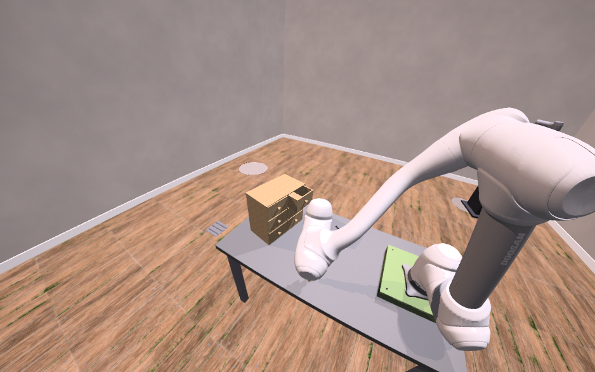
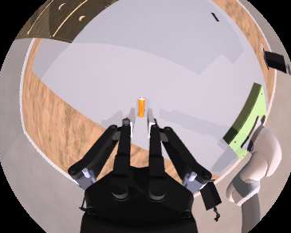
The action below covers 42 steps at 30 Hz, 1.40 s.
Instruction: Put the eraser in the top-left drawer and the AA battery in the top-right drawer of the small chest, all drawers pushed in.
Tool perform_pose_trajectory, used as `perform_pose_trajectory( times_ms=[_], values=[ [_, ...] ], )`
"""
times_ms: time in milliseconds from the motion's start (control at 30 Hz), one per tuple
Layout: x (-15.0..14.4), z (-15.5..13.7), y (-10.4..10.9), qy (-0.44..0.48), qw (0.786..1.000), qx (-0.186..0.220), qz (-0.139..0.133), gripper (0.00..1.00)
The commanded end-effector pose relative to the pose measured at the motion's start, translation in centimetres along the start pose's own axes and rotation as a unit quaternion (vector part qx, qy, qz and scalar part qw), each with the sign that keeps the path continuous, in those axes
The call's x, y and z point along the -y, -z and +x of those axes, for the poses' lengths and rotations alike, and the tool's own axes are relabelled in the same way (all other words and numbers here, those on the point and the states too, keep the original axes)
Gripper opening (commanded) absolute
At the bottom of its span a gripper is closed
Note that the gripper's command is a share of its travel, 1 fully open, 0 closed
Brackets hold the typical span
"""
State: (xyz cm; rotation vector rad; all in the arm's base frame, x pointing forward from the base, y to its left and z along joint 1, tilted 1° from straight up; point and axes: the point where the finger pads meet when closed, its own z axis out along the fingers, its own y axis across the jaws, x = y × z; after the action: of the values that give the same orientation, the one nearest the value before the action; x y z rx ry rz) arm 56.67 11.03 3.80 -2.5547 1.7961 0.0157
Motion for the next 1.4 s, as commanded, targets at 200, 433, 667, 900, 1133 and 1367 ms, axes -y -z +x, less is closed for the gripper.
perform_pose_trajectory(
  times_ms=[200, 433, 667, 900, 1133, 1367],
  values=[
    [0.0, 0.0, -2.2, 0.000, 1.000, 0.000, 0.000, 0.17],
    [0.0, 0.0, -3.0, 0.000, 1.000, 0.000, 0.000, 0.17],
    [0.0, 0.0, -3.2, 0.000, 1.000, 0.000, 0.000, 0.17],
    [0.0, 0.0, -3.2, 0.000, 1.000, 0.000, 0.000, 0.17],
    [0.0, 0.0, -3.2, 0.000, 1.000, 0.000, 0.000, 0.17],
    [0.0, 0.0, -3.2, 0.000, 1.000, 0.000, 0.000, 0.17]
  ],
)
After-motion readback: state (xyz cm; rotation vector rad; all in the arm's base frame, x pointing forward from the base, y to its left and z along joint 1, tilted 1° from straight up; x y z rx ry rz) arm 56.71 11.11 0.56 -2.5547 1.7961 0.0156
